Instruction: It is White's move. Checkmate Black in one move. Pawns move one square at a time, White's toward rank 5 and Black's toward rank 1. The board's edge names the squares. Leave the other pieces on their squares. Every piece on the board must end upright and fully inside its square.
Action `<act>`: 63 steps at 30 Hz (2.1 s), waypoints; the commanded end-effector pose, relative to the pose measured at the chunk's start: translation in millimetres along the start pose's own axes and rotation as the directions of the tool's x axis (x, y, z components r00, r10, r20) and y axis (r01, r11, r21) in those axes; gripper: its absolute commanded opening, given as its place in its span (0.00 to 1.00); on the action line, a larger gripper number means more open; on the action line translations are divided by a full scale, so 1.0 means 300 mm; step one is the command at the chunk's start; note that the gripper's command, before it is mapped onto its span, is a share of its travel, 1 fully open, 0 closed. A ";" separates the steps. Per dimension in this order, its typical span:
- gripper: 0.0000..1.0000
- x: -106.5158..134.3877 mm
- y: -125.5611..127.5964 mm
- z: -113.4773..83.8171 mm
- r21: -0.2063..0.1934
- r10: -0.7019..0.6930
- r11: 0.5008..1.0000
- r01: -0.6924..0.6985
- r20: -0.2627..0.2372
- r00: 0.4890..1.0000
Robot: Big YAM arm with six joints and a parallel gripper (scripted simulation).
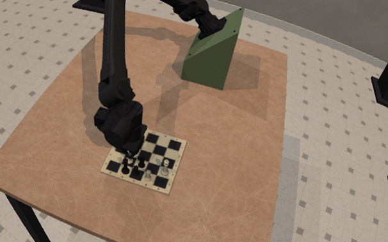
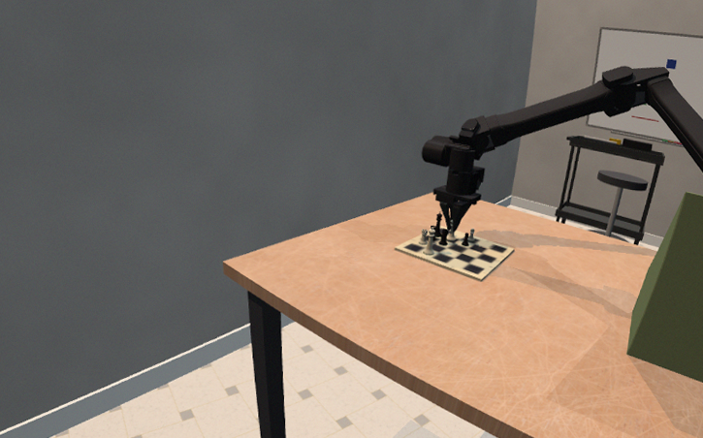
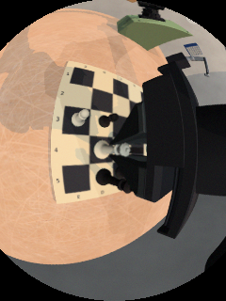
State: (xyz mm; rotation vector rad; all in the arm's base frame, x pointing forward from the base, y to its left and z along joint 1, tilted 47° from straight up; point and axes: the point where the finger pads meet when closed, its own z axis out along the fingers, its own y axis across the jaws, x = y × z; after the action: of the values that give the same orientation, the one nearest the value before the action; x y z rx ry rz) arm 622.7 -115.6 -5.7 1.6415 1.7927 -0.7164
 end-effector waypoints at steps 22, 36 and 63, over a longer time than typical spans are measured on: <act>0.00 -0.060 0.040 -0.021 -0.023 0.033 0.999 -0.033 0.001 0.999; 0.00 -0.060 0.040 -0.021 -0.023 0.033 0.999 -0.033 0.001 0.999; 0.40 -0.060 0.040 -0.021 -0.023 0.033 0.999 -0.033 0.001 0.999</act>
State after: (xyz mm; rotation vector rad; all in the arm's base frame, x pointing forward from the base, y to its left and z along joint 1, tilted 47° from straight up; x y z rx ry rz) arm 622.7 -115.9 -5.7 1.6420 1.7923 -0.7166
